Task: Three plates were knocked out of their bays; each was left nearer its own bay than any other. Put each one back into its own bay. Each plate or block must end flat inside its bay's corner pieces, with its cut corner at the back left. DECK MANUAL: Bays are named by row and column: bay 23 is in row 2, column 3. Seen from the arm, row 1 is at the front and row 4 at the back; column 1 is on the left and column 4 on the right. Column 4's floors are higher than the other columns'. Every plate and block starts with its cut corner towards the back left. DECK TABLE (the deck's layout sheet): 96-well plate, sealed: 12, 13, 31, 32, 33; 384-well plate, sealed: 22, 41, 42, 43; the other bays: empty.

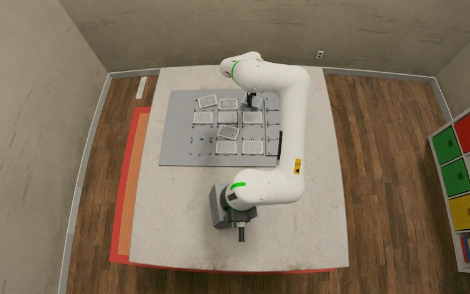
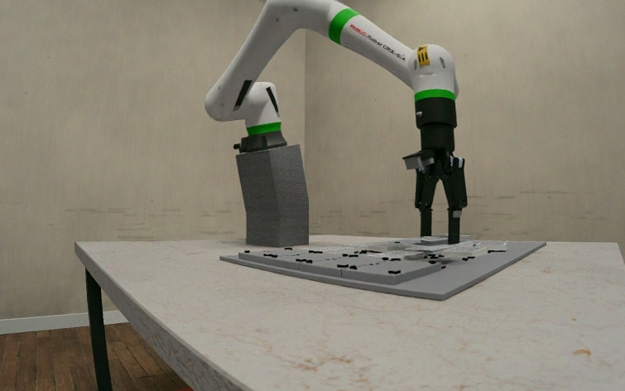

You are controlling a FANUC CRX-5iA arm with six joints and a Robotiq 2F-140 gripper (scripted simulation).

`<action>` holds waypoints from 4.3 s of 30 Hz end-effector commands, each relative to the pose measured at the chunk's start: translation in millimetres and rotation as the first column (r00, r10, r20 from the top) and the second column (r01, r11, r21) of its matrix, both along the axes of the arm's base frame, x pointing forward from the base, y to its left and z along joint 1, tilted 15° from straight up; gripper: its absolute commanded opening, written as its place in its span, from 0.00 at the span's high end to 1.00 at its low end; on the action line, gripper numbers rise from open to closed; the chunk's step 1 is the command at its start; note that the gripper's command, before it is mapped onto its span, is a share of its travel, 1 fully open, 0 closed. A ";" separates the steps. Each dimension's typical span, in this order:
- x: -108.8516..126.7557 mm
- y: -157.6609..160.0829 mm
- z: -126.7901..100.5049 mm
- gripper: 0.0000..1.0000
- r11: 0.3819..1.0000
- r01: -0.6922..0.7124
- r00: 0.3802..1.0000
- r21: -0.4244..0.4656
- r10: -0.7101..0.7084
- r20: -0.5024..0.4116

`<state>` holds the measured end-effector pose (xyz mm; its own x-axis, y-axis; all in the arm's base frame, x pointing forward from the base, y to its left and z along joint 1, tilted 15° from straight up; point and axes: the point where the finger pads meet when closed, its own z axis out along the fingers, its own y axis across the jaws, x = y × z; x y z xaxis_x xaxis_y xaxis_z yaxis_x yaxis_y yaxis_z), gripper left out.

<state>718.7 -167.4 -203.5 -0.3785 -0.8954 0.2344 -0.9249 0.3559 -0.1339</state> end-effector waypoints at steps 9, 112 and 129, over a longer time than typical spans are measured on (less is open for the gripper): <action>-2.4 -2.4 1.8 0.90 0.949 -0.314 0.946 0.004 0.313 -0.084; 0.5 -9.6 -28.3 0.90 0.943 -0.332 0.939 0.005 0.331 -0.089; 0.7 -10.7 -32.5 0.90 0.943 -0.332 0.939 0.005 0.331 -0.089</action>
<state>718.2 -178.4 -237.3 -0.0383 -0.9641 0.2628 -0.9985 0.0267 -0.0473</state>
